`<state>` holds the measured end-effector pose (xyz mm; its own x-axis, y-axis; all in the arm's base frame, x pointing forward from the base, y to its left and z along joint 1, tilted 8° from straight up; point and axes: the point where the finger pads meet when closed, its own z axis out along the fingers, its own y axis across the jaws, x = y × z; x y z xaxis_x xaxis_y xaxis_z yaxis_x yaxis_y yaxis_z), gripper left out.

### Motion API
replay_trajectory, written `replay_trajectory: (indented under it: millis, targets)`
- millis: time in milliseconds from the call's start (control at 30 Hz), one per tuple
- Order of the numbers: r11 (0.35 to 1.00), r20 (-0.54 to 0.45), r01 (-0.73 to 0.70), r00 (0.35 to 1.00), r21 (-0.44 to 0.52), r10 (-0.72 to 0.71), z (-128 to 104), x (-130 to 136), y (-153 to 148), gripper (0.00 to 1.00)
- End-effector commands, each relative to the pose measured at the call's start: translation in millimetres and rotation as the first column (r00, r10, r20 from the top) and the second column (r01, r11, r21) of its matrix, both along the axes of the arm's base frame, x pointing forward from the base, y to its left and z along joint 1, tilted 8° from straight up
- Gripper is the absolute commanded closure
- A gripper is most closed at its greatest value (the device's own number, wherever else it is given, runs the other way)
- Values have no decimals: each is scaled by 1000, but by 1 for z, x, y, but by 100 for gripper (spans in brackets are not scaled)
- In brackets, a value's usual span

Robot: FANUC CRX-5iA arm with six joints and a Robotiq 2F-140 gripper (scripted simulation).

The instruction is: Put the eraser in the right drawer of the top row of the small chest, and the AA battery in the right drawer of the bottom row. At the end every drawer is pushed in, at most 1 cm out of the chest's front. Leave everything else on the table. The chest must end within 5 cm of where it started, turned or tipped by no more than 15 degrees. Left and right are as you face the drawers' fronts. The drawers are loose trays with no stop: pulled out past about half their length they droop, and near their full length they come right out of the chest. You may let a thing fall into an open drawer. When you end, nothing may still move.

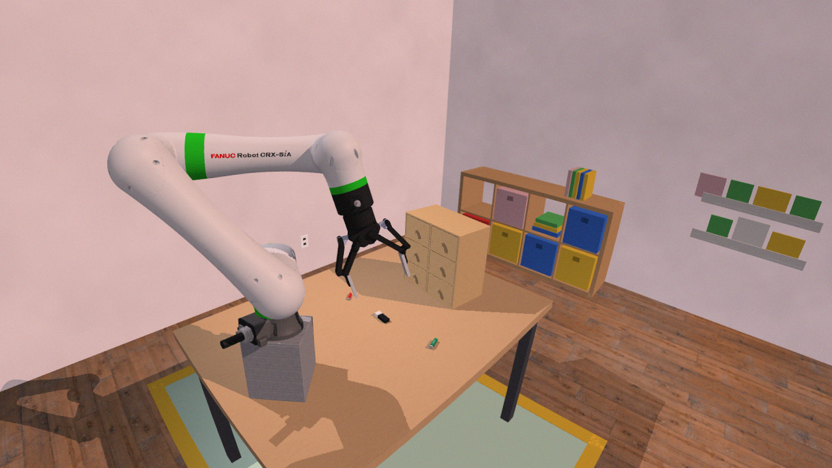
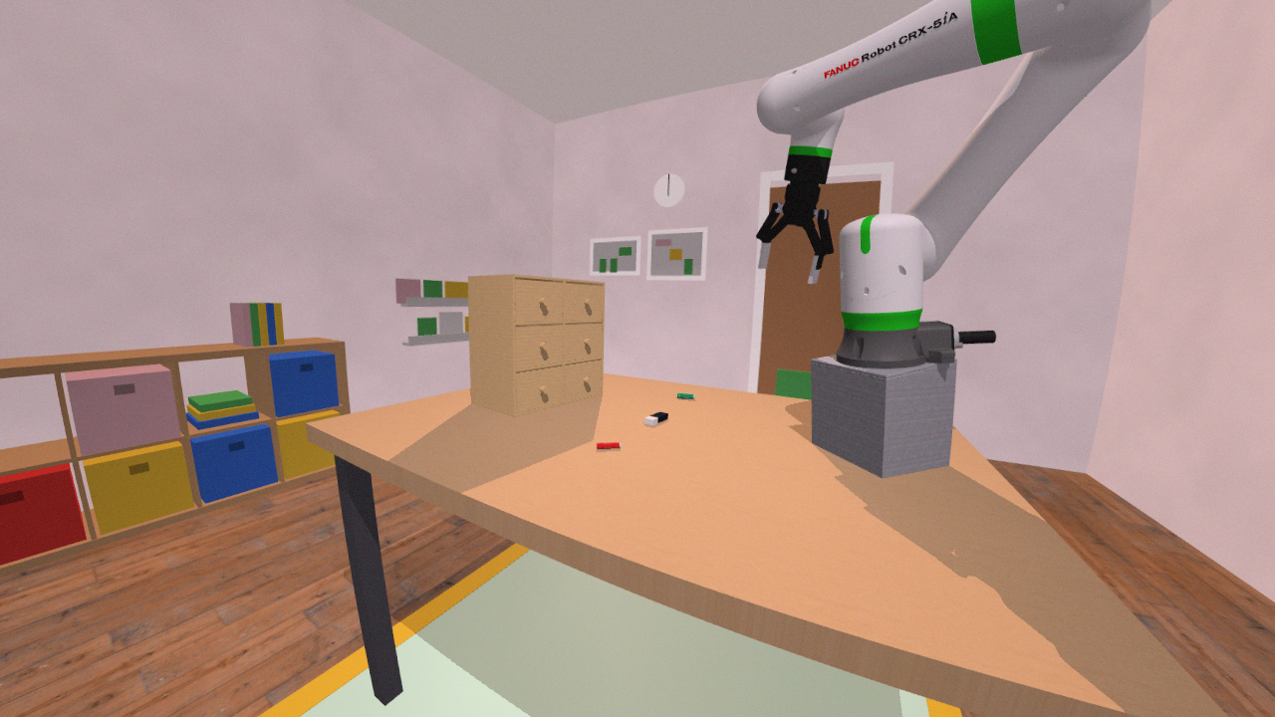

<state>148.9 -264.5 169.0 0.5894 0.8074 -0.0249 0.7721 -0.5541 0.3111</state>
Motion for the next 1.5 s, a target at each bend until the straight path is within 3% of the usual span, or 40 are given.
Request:
replay_trajectory:
  millis: [0, 600, 667, 733, 800, 833, 867, 900, 967, 1000, 1100, 1133, 1167, 1200, 1267, 1300, 1467]
  targets:
    - [1000, 0, 0, 1000, 0, 0, 0, 0, 0, 0]
    - [1000, -1, -8, 1000, 3, 8, 2, 4, 1, 0]
    - [998, -9, -50, 999, 23, 50, 14, 27, 7, 0]
    - [989, -26, -133, 991, 63, 135, 34, 72, 22, 0]
    - [989, -26, -133, 991, 63, 135, 34, 72, 22, 0]
    - [979, -36, -185, 981, 87, 189, 45, 101, 35, 0]
    - [979, -36, -185, 981, 87, 189, 45, 101, 35, 0]
    - [964, -47, -240, 968, 114, 247, 53, 126, 49, 0]
    - [964, -47, -240, 968, 114, 247, 56, 132, 51, 0]
    - [946, -59, -294, 951, 140, 304, 64, 159, 69, 0]
    - [946, -59, -294, 951, 140, 304, 65, 162, 70, 0]
    - [925, -70, -343, 931, 164, 357, 73, 190, 91, 0]
    - [925, -70, -343, 931, 164, 357, 73, 190, 91, 0]
    - [904, -79, -385, 911, 185, 404, 78, 214, 111, 0]
    - [904, -79, -385, 911, 185, 404, 78, 214, 111, 0]
    - [886, -87, -417, 894, 201, 440, 82, 232, 128, 0]
    - [859, -98, -460, 867, 224, 489, 86, 256, 154, 0]
